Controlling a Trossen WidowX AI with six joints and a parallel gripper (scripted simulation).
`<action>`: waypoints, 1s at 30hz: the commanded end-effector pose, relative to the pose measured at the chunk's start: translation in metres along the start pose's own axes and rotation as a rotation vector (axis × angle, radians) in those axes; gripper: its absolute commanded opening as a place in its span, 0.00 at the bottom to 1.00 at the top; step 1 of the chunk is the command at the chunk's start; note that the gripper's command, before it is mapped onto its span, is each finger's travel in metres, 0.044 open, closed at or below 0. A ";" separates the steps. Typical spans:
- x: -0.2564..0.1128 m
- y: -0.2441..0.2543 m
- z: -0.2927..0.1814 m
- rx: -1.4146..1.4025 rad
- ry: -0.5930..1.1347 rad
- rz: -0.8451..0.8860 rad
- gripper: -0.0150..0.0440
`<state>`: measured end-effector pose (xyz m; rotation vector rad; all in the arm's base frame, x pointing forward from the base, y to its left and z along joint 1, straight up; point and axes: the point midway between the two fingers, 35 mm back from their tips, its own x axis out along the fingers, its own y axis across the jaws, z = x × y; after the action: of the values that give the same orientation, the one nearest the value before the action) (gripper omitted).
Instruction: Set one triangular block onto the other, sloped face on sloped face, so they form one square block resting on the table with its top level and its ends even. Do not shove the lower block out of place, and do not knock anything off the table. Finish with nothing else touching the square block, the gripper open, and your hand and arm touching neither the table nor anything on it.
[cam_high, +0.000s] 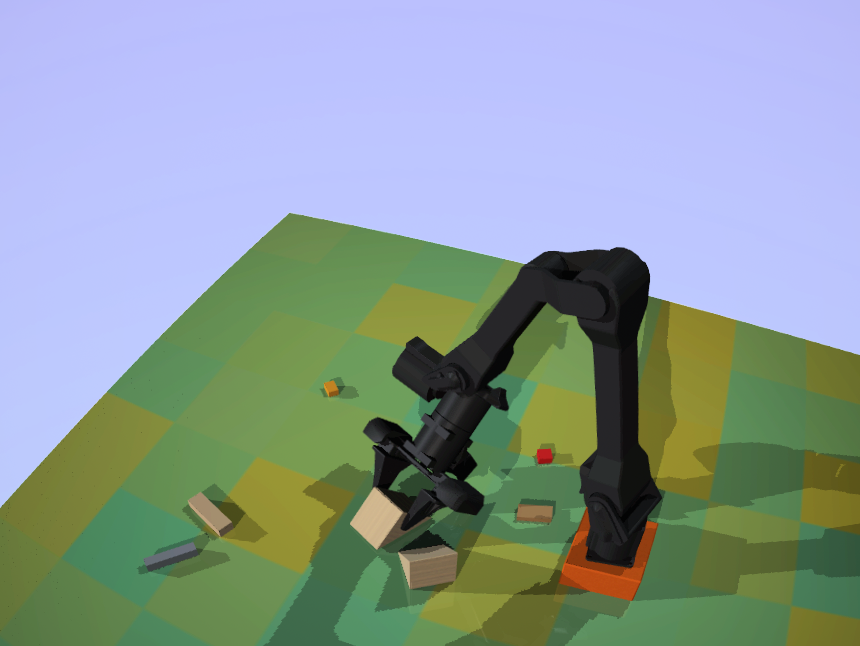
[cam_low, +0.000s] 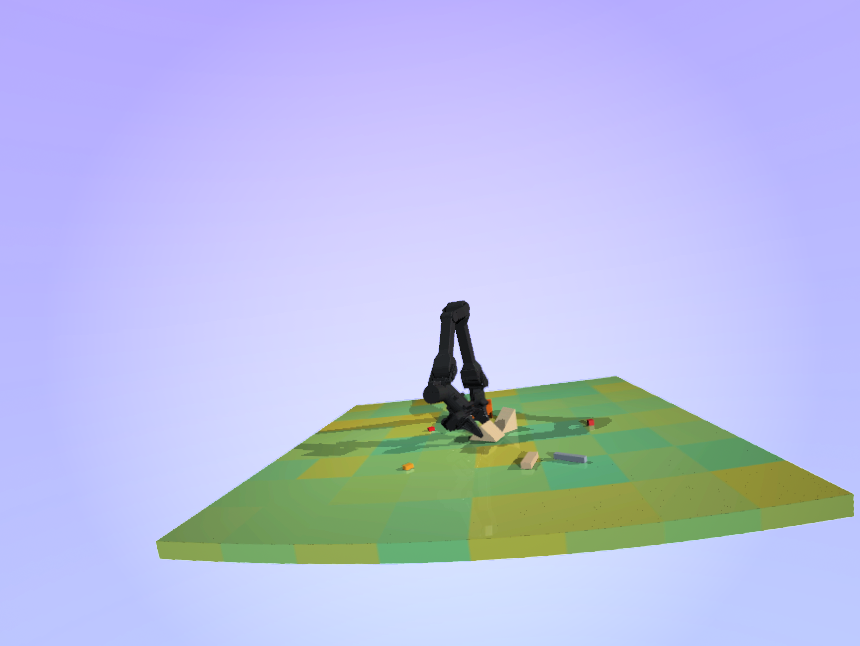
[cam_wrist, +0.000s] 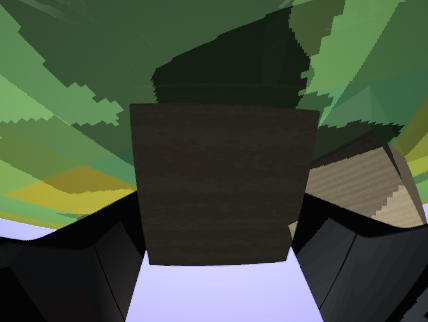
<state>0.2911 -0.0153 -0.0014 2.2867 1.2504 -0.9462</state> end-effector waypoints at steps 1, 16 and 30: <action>-0.012 0.007 -0.014 -0.015 0.004 0.013 0.25; -0.063 0.004 -0.063 -0.015 0.005 0.013 0.25; -0.066 0.001 -0.065 -0.014 0.000 0.008 0.25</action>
<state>0.2915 -0.0159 0.0916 2.2840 1.2413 -0.9342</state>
